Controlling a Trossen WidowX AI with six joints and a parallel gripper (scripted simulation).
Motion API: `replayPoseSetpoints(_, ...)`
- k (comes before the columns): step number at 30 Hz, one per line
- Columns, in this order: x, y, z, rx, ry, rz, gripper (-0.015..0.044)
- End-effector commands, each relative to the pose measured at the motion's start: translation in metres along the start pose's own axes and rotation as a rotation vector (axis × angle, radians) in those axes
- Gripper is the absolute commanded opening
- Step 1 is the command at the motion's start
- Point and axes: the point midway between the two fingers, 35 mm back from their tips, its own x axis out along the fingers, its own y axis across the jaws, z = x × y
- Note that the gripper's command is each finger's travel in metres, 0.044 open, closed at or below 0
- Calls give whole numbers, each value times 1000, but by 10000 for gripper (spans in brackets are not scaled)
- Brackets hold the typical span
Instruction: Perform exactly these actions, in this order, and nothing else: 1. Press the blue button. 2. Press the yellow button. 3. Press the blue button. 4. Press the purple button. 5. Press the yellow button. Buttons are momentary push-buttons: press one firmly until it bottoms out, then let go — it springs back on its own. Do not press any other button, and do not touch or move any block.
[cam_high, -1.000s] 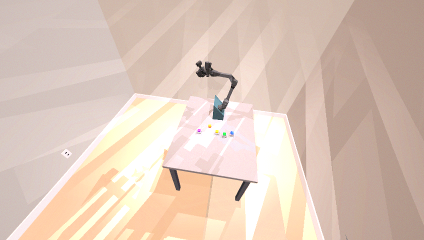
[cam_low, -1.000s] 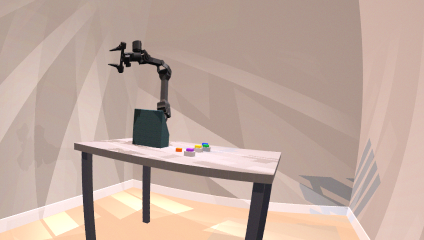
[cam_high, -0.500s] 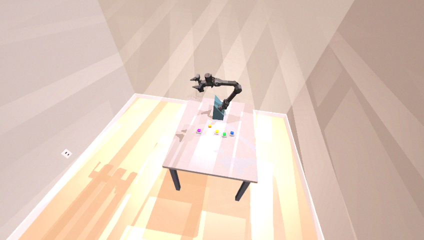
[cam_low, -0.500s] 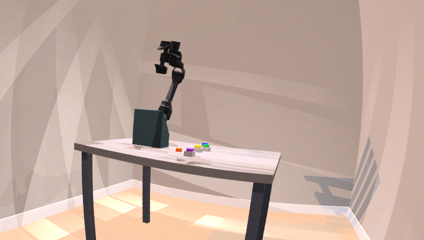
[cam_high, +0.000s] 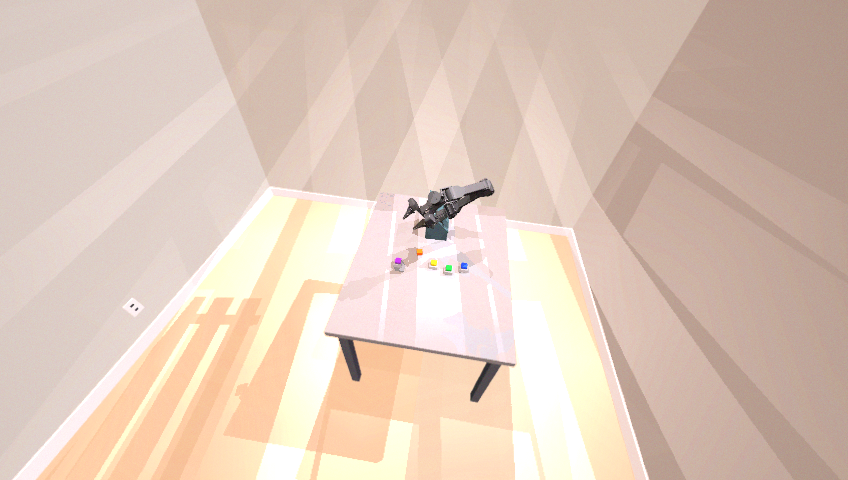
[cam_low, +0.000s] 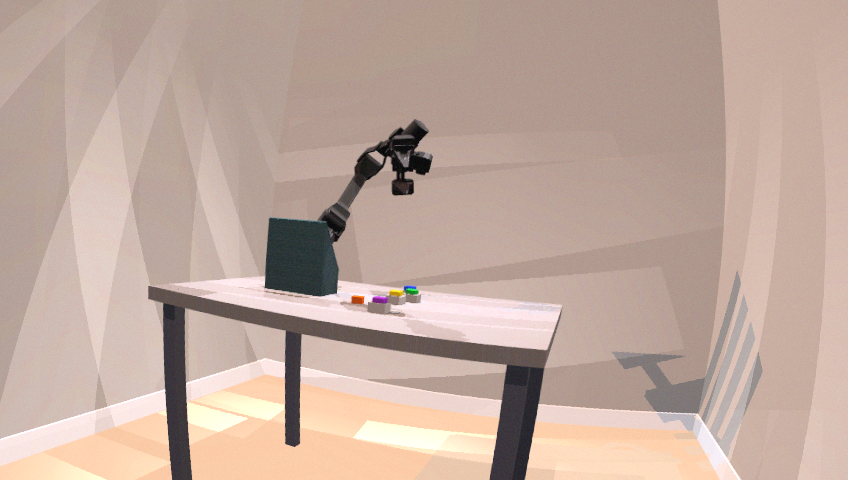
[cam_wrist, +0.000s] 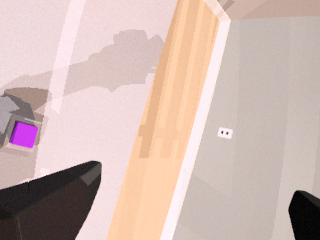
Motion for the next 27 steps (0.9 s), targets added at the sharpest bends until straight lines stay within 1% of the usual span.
replayPoseSetpoints(1,-4,61,30,49,-37,162,400)
replayPoseSetpoints(5,-15,131,54,103,-37,346,400)
replayPoseSetpoints(9,-34,200,64,162,11,527,400)
replayPoseSetpoints(13,-59,265,63,222,105,697,400)
replayPoseSetpoints(18,-97,336,48,296,278,875,400)
replayPoseSetpoints(20,-104,348,43,309,317,904,400)
replayPoseSetpoints(25,-105,349,43,310,320,905,400)
replayPoseSetpoints(27,-98,357,42,310,321,903,348)
